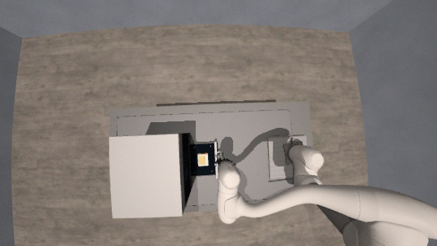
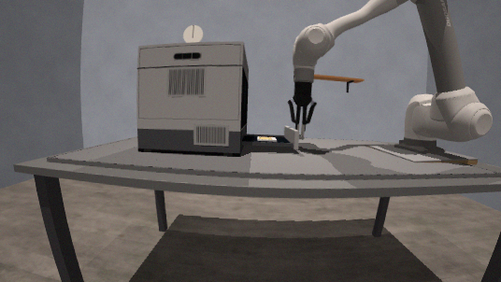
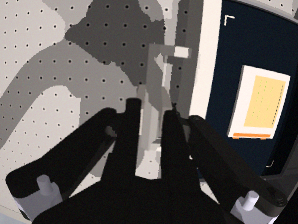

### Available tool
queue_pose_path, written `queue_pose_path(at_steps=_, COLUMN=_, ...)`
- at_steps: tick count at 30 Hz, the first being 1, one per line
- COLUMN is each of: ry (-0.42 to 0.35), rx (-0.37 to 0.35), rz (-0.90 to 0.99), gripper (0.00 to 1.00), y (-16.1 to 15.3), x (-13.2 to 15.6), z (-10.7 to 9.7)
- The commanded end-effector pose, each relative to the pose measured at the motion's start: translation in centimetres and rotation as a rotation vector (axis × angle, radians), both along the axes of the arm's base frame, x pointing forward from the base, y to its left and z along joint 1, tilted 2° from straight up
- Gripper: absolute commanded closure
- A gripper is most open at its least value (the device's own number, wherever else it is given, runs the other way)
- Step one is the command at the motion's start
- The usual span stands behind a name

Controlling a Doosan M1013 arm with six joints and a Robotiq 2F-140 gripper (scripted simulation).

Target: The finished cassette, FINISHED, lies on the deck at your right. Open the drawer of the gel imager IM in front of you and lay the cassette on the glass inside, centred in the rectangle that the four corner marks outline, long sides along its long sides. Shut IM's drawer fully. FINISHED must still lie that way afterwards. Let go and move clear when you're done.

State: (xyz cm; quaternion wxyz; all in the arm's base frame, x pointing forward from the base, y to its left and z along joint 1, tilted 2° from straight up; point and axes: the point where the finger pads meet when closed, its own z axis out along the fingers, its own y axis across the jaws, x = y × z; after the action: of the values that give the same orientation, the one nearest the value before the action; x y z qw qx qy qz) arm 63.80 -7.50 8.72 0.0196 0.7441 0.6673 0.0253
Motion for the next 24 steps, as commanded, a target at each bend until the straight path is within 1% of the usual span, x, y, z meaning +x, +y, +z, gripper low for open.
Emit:
queue_pose_path(at_steps=1, ry=0.000, rx=0.000, rz=0.000, gripper=0.90, y=0.0, x=0.1, z=0.0)
queue_pose_path(at_steps=24, ry=0.000, rx=0.000, rz=0.000, gripper=0.90, y=-0.3, x=2.9, z=0.1)
